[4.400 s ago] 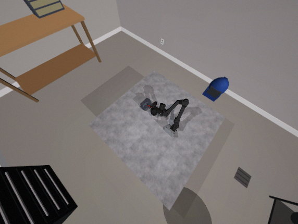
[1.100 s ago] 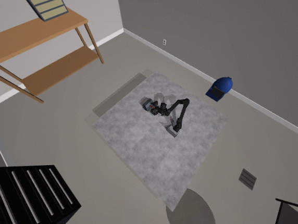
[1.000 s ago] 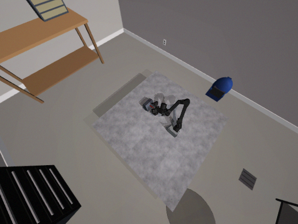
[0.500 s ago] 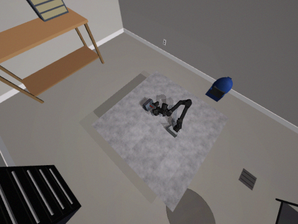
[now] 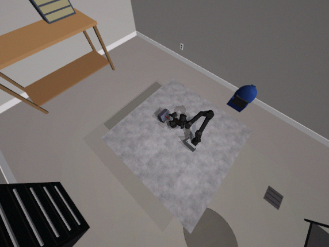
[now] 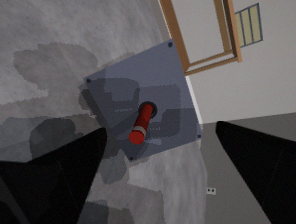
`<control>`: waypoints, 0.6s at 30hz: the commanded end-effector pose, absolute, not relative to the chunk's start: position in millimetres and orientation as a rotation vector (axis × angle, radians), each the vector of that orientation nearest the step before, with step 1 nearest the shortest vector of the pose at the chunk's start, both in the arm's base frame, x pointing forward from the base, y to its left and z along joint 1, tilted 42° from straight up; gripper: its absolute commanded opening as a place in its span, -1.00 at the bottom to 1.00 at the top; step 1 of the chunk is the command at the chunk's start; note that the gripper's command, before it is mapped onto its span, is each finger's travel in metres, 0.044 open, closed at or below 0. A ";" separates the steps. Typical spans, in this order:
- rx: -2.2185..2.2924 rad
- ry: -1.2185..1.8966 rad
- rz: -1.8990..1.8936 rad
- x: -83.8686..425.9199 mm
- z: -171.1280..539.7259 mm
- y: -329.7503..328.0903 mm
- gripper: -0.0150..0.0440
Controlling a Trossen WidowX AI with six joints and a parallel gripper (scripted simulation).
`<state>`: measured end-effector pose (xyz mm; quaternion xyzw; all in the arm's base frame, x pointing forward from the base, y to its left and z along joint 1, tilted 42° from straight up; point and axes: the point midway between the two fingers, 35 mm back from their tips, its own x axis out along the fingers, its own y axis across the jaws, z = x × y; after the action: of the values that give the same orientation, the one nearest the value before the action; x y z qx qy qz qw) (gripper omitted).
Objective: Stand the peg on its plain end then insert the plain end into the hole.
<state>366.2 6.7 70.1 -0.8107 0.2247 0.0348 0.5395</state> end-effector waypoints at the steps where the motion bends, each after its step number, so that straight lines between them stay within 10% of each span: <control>1: -1.923 0.543 0.082 361.7 70.3 7.0 1.00; 18: -1.925 0.541 0.084 347.3 77.0 14.8 1.00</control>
<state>350.7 15.1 77.3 -0.8113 0.2239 0.0358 0.5389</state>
